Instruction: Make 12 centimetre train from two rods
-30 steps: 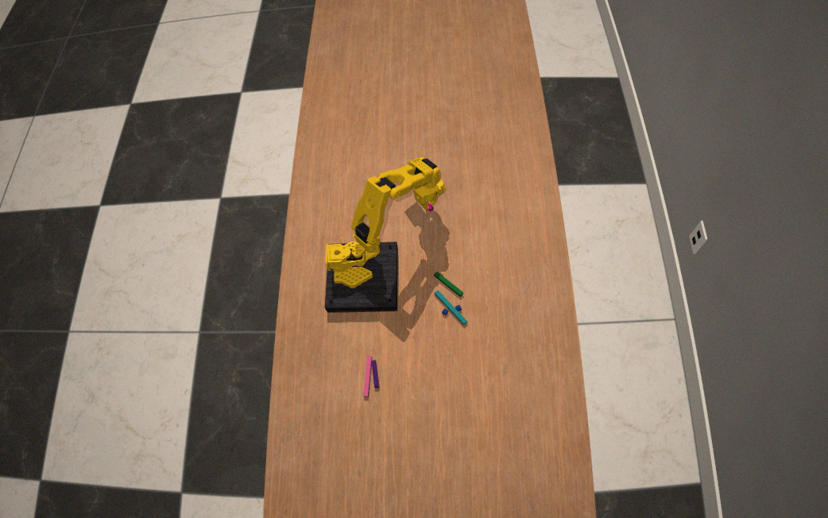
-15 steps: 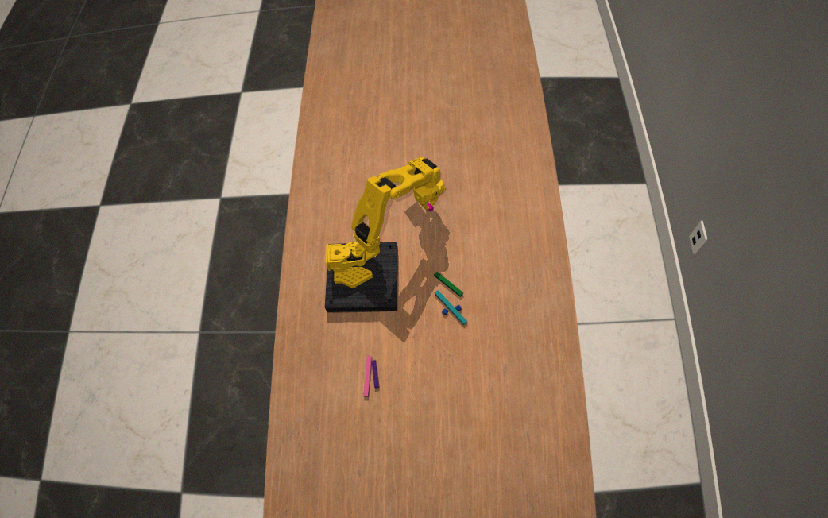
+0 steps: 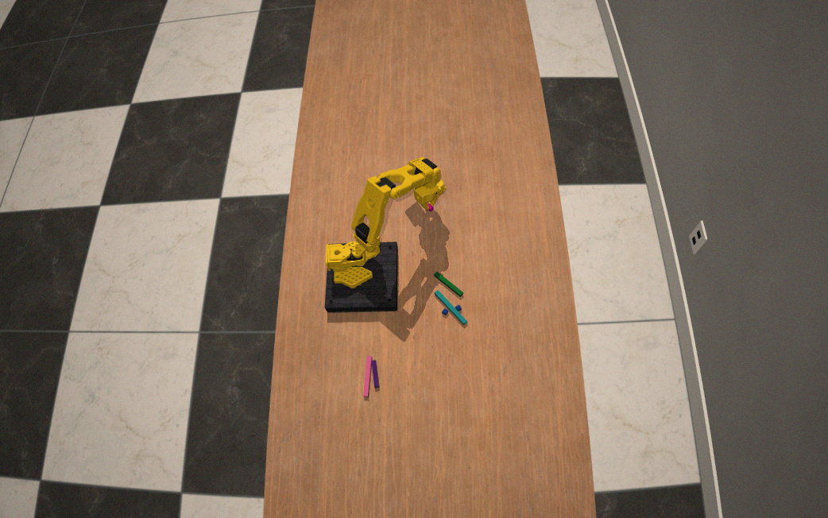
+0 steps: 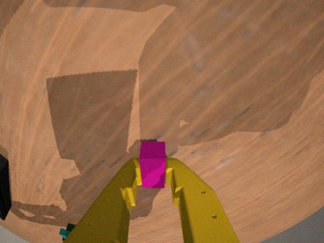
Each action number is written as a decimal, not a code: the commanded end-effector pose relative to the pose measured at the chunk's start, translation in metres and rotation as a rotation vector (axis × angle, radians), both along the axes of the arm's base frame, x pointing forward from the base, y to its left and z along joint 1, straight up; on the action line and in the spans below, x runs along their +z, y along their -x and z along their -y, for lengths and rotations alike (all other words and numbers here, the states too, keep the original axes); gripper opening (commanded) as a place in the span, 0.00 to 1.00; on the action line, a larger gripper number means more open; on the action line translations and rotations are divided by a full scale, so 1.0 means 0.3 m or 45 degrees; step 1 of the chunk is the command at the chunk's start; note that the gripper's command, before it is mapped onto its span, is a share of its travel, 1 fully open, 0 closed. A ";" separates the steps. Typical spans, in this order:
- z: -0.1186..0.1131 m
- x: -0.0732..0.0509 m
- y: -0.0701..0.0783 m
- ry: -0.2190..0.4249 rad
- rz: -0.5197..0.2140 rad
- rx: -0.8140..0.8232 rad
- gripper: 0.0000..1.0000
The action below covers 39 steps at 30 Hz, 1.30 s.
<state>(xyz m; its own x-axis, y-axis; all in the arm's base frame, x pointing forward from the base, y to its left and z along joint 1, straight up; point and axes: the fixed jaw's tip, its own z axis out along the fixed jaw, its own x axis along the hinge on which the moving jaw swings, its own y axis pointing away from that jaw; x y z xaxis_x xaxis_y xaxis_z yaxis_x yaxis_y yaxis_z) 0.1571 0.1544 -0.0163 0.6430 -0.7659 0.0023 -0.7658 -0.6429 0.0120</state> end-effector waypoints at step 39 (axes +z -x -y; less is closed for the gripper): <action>-0.012 -0.002 -0.003 -0.005 0.003 -0.007 0.00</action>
<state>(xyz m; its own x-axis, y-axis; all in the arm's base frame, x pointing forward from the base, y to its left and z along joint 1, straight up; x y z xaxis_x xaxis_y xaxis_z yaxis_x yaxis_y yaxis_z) 0.1601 0.1574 -0.0148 0.6430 -0.7658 0.0010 -0.7658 -0.6430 -0.0052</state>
